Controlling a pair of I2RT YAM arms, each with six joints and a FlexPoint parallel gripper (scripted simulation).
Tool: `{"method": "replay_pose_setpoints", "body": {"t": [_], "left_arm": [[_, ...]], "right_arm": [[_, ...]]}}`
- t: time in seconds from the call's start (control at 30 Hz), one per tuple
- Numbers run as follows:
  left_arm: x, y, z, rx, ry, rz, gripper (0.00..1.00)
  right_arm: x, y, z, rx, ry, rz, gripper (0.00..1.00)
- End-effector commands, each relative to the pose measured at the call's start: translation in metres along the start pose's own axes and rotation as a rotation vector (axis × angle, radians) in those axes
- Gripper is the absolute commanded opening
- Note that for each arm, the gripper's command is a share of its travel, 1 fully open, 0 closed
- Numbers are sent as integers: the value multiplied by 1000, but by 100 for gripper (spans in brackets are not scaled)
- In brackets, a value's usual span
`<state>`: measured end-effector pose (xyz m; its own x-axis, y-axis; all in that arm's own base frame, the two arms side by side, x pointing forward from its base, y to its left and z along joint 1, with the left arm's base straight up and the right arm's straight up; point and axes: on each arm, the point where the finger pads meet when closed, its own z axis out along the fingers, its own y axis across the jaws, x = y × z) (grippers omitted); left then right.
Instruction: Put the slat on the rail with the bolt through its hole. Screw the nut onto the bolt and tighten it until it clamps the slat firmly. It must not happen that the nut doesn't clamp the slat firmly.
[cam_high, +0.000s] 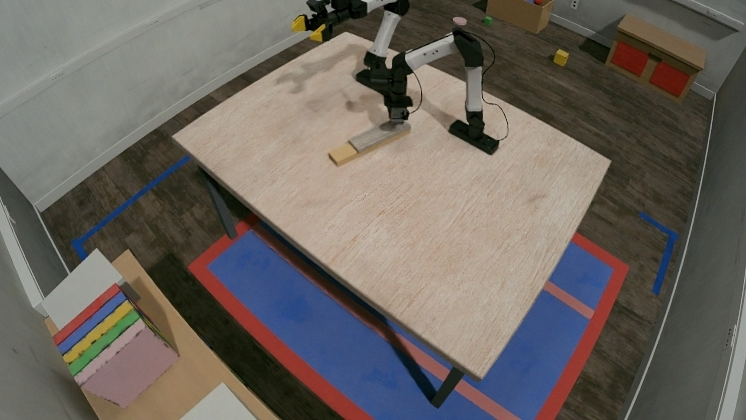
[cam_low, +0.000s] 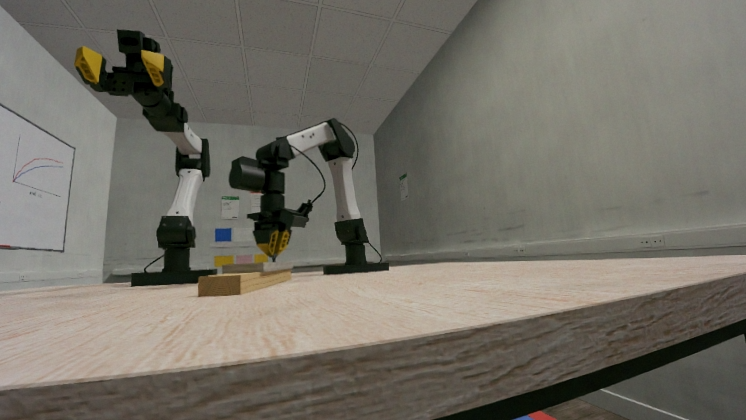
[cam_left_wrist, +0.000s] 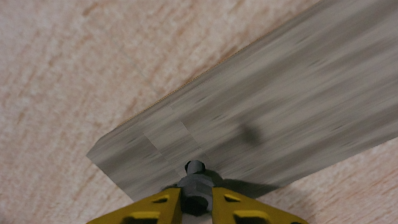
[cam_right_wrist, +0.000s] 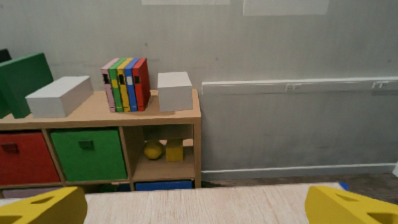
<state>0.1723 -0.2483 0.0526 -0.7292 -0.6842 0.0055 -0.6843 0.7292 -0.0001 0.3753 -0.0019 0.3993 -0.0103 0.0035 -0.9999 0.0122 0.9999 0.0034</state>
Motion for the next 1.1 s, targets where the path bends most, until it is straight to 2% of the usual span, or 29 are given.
{"method": "replay_pose_setpoints", "body": {"t": [0.0, 1.07], "left_arm": [[0, -3, -7, 11, -4, -1, 14], [-15, -5, -33, 29, -3, 3, 14]], "right_arm": [[-8, 2, -1, -12, -24, -3, 100], [-8, 2, -1, -12, -24, -3, 100]]}}
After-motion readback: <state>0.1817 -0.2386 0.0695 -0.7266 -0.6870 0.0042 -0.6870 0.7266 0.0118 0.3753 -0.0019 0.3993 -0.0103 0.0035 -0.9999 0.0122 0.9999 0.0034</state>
